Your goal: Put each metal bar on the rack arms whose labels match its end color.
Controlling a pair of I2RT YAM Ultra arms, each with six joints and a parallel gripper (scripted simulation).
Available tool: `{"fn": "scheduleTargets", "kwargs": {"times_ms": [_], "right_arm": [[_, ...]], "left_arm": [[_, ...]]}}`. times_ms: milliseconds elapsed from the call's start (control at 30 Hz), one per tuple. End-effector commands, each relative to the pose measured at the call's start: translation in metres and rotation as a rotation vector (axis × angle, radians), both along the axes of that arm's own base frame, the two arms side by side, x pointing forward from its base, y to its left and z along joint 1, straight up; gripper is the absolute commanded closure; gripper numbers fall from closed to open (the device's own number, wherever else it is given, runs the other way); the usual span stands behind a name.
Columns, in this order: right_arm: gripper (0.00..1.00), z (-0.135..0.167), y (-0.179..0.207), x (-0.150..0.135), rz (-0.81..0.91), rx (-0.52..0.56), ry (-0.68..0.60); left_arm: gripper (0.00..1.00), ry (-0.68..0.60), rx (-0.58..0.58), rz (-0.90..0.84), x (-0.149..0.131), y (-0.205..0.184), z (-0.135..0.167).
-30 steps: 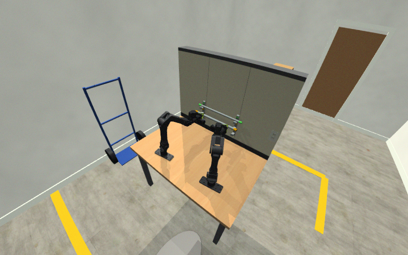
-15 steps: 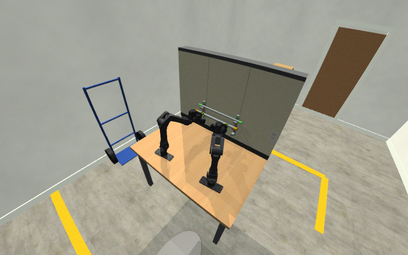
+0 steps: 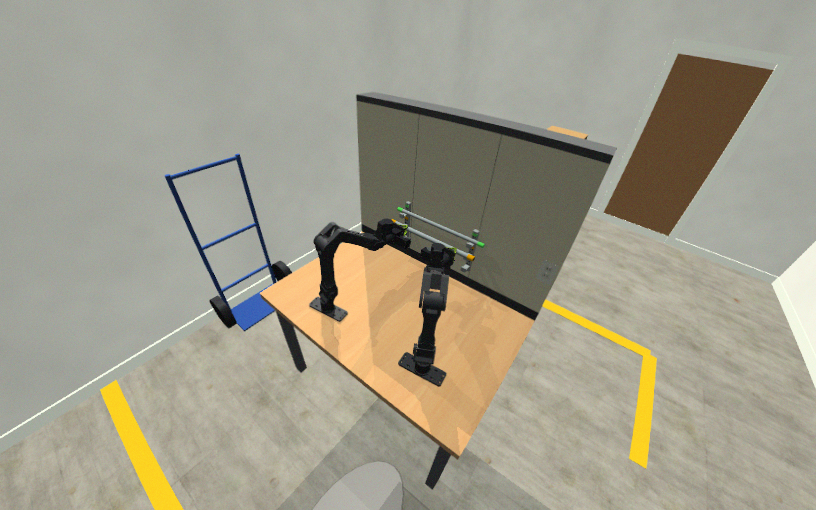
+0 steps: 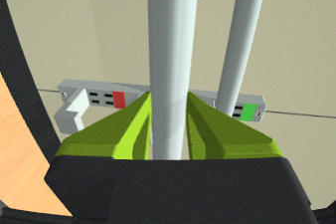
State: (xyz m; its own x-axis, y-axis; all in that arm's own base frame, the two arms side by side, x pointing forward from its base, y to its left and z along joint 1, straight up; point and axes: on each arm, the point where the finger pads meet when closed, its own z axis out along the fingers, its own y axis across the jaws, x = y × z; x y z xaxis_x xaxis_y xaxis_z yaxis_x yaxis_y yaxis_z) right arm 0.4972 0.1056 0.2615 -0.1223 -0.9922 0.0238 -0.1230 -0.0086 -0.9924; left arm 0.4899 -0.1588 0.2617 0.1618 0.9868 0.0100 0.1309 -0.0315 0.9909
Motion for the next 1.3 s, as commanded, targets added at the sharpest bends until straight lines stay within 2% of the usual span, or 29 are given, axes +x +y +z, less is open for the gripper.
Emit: {"fn": "scheduleTargets", "kwargs": {"times_ms": [0, 1267], "right_arm": [[1.00, 0.0579, -0.0025, 0.0001, -0.011, 0.008, -0.123], [1.00, 0.0633, -0.0025, 0.0003, -0.011, 0.007, -0.122]], "left_arm": [[1.00, -0.131, -0.032, 0.001, 0.0005, 0.0000, 0.0592], [1.00, -0.130, -0.032, 0.002, 0.0005, 0.0000, 0.0637]]}}
